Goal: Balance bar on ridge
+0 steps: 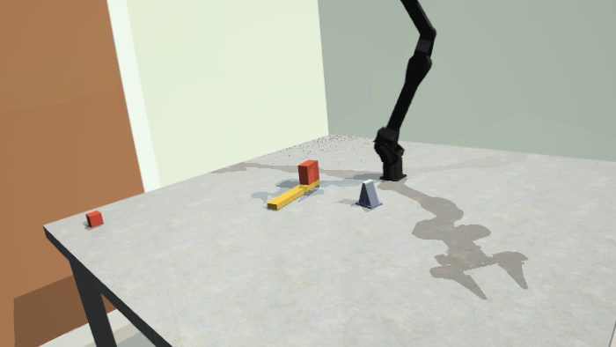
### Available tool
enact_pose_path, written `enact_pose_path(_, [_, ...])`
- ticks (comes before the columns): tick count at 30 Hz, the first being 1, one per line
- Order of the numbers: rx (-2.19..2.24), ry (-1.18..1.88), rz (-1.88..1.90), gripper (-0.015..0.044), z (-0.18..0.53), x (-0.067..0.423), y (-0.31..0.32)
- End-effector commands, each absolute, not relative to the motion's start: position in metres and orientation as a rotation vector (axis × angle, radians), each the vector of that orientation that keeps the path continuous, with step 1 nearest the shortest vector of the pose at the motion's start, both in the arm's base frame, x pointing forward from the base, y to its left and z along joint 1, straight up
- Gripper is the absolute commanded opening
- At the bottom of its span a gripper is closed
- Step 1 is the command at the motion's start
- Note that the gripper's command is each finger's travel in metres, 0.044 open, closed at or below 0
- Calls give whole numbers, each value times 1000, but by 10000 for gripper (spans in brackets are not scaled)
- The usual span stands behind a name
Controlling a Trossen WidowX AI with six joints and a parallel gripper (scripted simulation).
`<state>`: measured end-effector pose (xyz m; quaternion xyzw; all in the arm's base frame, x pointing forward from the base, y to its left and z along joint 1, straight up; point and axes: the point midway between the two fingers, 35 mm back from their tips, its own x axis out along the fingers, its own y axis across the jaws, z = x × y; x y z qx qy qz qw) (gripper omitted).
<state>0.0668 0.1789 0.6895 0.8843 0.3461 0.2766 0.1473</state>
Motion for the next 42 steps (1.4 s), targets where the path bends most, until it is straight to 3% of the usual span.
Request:
enact_pose_path(1, [2550,1002,800,374,690,67,178])
enact_pose_path(4, [2626,1084,858,315,700,63,166])
enact_pose_path(17, [3116,1320,1180,315,749,90,51])
enact_pose_path(30, [3599,1533,1542,315,745,151,-71])
enact_pose_path(42, [4095,1317,1878,315,683,220,-166])
